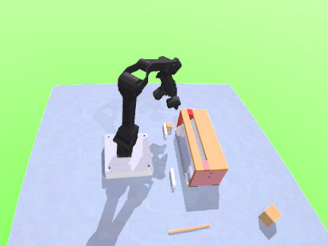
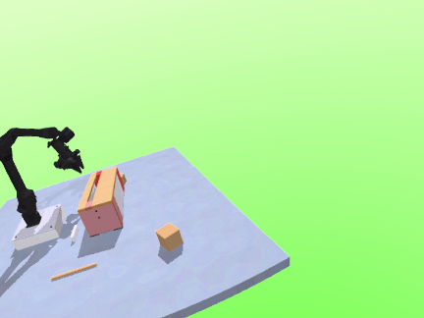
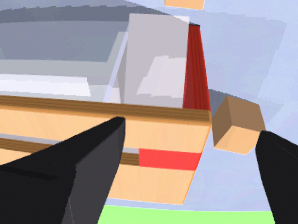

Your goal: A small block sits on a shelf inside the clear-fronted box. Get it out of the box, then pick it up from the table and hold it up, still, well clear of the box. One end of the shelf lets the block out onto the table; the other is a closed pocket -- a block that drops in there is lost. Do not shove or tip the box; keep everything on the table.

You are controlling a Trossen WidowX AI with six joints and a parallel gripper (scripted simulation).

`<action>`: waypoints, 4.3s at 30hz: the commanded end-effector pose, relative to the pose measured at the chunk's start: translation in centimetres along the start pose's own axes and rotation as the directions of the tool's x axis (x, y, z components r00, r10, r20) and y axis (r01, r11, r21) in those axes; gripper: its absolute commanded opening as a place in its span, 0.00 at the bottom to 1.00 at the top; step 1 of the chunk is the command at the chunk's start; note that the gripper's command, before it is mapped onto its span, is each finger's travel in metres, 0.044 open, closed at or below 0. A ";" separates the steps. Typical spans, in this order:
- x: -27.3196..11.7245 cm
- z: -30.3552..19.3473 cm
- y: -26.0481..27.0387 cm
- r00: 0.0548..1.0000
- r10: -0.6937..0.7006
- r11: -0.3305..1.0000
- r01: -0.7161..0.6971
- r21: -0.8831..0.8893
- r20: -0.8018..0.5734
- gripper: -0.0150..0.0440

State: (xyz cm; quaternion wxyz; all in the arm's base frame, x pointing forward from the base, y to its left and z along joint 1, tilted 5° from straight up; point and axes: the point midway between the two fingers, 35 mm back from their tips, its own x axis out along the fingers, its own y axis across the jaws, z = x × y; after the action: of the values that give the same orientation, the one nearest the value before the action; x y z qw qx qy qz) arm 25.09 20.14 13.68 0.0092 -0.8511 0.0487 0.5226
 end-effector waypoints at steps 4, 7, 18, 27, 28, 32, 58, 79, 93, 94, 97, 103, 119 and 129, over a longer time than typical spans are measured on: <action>6.6 2.7 0.0 1.000 0.007 1.000 -0.007 -0.018 -0.003 0.74; 8.6 3.8 0.4 1.000 0.007 1.000 -0.007 -0.018 -0.003 0.74; 9.6 4.2 0.2 1.000 0.007 1.000 -0.007 -0.018 -0.003 0.74; 10.9 4.7 0.2 1.000 0.007 1.000 -0.008 -0.018 -0.003 0.74; 11.1 4.8 0.2 1.000 0.007 1.000 -0.008 -0.018 -0.003 0.74; 11.6 5.1 0.2 1.000 0.008 1.000 -0.008 -0.018 -0.003 0.74; 14.1 6.3 0.3 1.000 0.008 1.000 -0.008 -0.018 -0.003 0.43; 8.1 3.5 0.2 1.000 0.003 1.000 -0.003 -0.022 -0.005 0.25; 3.5 2.2 2.7 0.993 -0.116 0.960 0.115 -0.257 0.013 0.25; 3.2 2.2 2.8 0.992 -0.124 0.954 0.123 -0.274 0.013 0.25; 2.2 2.0 3.4 0.989 -0.150 0.934 0.147 -0.324 0.014 0.25; 0.3 2.0 4.6 0.979 -0.203 0.886 0.188 -0.425 0.010 0.25; -2.0 2.2 6.1 0.964 -0.267 0.807 0.223 -0.546 0.000 0.25; -2.0 2.2 6.1 0.964 -0.267 0.807 0.223 -0.546 0.000 0.25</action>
State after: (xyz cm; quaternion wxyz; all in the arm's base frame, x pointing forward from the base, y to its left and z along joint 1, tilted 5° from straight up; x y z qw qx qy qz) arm 21.79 14.33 14.73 -0.1644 -0.8388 -0.2072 0.4758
